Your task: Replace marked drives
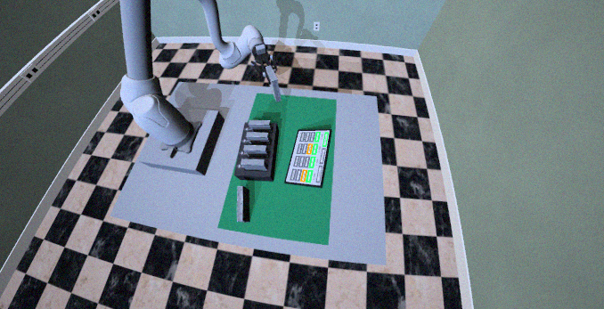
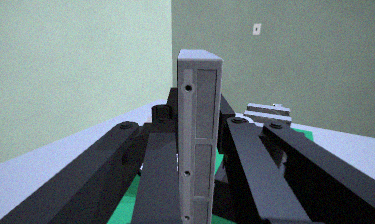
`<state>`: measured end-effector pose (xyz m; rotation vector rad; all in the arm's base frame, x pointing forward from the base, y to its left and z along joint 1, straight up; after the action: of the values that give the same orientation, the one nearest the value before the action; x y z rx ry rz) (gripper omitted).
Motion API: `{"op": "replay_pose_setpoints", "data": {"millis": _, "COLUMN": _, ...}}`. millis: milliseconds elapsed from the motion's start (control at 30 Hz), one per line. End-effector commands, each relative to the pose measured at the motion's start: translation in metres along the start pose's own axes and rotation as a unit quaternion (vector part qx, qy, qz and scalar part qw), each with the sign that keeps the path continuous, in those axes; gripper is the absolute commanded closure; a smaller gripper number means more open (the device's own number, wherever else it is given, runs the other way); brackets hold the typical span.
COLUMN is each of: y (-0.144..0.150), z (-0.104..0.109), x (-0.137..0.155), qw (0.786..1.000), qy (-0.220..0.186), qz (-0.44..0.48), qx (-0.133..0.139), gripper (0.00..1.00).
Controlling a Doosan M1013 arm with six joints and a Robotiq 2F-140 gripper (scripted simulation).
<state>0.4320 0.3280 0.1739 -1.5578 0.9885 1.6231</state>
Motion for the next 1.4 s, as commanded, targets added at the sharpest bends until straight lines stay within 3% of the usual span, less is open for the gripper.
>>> {"op": "replay_pose_setpoints", "data": {"millis": 0, "y": 0.0, "z": 0.0, "x": 0.002, "qw": 1.0, "qy": 0.0, "qz": 0.0, "qx": 0.0, "gripper": 0.9}}
{"op": "replay_pose_setpoints", "data": {"millis": 1367, "y": -0.004, "z": 0.0, "x": 0.059, "qw": 1.0, "qy": 0.0, "qz": 0.0, "qx": 0.0, "gripper": 0.9}}
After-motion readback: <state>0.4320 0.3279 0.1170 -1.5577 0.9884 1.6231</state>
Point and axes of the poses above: the point where the finger pads meet when closed, its own z axis back along the fingers, its own y axis across the jaws, x = y × z, the point moved 6 cm from there along z, back along the fingers, and after that the axes turned 4 degrees about z, right-handed, at the moved point
